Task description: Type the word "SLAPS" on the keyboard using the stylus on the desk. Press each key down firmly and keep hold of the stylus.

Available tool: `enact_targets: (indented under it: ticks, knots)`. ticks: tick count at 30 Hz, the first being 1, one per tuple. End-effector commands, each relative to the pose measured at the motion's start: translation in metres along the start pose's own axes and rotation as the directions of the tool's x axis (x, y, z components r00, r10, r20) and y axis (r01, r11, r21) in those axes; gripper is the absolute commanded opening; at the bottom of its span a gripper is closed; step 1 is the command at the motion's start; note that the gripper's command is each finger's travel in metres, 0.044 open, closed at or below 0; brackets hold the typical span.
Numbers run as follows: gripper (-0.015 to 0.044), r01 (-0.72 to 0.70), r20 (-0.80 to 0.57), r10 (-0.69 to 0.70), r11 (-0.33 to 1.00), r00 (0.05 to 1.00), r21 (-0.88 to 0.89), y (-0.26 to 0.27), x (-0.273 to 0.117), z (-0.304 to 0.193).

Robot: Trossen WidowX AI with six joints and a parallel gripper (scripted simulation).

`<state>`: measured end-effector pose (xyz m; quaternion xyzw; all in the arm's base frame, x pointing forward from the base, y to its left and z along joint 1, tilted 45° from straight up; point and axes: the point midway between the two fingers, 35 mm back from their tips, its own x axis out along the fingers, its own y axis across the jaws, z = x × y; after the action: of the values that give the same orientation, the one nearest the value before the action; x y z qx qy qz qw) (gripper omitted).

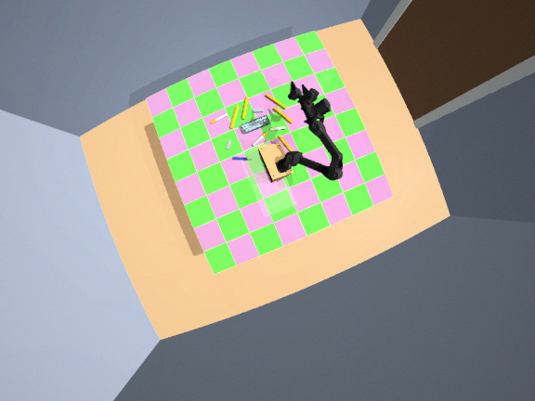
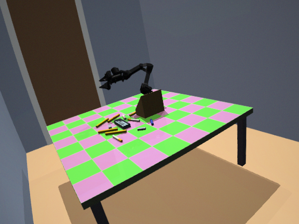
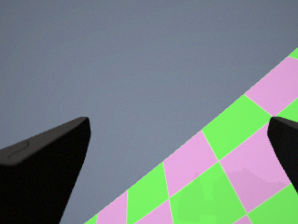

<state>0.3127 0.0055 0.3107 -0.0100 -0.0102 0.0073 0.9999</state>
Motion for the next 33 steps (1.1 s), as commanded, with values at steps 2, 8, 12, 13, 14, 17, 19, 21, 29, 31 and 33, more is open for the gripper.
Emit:
enact_targets:
  ticks: [2,8,12,13,14,17,19,21,29,31,33]
  knots:
    - [0.0387,0.003,-0.041,-0.003,1.0,0.999,0.012,0.001,0.006,-0.008]
    - [0.023,0.066,-0.385,-0.035,0.996,0.922,0.067,0.018,0.049,-0.085]
    - [0.0125,0.127,-0.582,-0.086,0.991,0.809,0.03,0.029,0.065,-0.139]
    - [0.0099,0.141,-0.624,-0.102,0.99,0.775,0.013,0.032,0.068,-0.153]
    - [0.0072,0.153,-0.664,-0.119,0.988,0.738,-0.008,0.034,0.07,-0.167]
    - [0.0,0.181,-0.763,-0.18,0.98,0.621,-0.084,0.042,0.071,-0.207]
    - [0.0,0.189,-0.812,-0.227,0.971,0.538,-0.146,0.047,0.07,-0.233]
    - [0.0,0.189,-0.846,-0.28,0.958,0.454,-0.216,0.052,0.066,-0.258]
    - [0.0,0.106,-0.834,-0.52,0.854,0.183,-0.509,0.064,0.038,-0.345]
    - [0.0,0.062,-0.804,-0.581,0.814,0.131,-0.578,0.065,0.03,-0.363]
    - [0.0,0.011,-0.765,-0.639,0.768,0.084,-0.641,0.064,0.021,-0.379]
